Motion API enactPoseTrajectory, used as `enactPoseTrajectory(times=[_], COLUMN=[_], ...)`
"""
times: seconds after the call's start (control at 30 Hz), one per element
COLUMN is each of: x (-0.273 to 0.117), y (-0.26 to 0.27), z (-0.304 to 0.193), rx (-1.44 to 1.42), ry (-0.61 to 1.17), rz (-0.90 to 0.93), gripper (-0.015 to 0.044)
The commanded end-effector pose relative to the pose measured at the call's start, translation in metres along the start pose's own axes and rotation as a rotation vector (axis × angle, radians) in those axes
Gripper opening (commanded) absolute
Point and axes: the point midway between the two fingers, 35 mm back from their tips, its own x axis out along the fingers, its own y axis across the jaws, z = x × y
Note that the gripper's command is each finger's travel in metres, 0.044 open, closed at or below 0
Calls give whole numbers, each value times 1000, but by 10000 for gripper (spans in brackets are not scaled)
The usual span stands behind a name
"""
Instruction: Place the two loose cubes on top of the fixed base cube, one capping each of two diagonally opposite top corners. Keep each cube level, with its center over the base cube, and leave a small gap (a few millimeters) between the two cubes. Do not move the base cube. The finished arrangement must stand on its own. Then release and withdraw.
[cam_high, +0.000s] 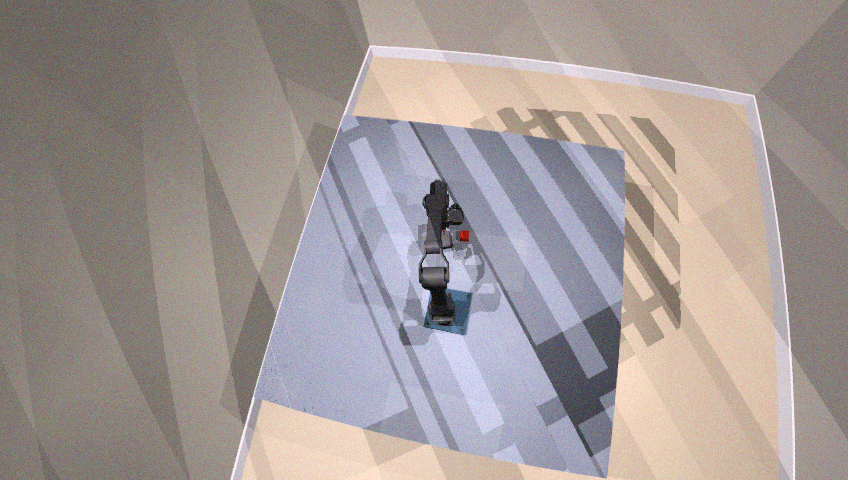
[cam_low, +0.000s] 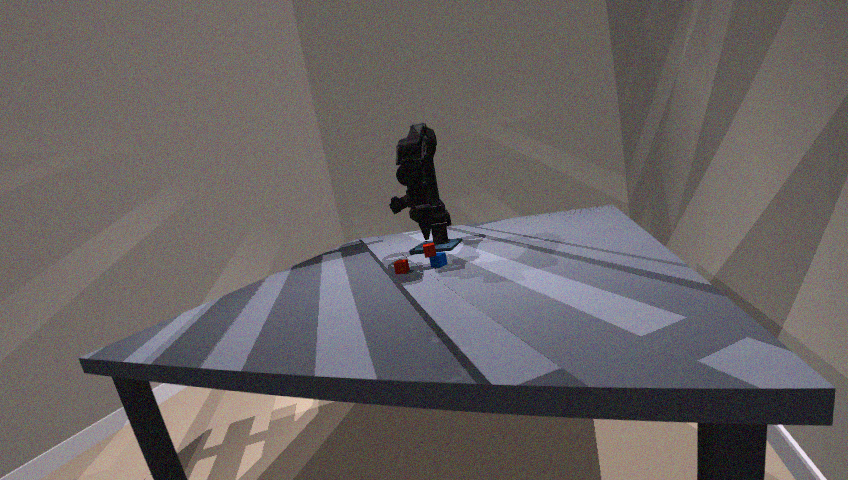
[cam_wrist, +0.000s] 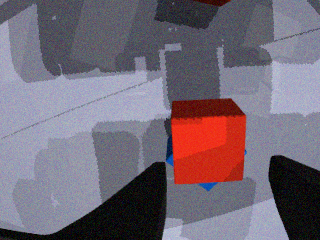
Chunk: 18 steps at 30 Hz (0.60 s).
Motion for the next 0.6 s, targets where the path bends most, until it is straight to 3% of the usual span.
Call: enactPoseTrajectory(times=[0.0,0.1,0.37,0.57], x=[-3,-6,-38,-35], y=[1,2,-3,-4], z=[0,13,83,89], rx=[-4,37,231,247], ry=[-1,-1,-5,-5], rz=[8,1,2,3], gripper=[205,265,265,265])
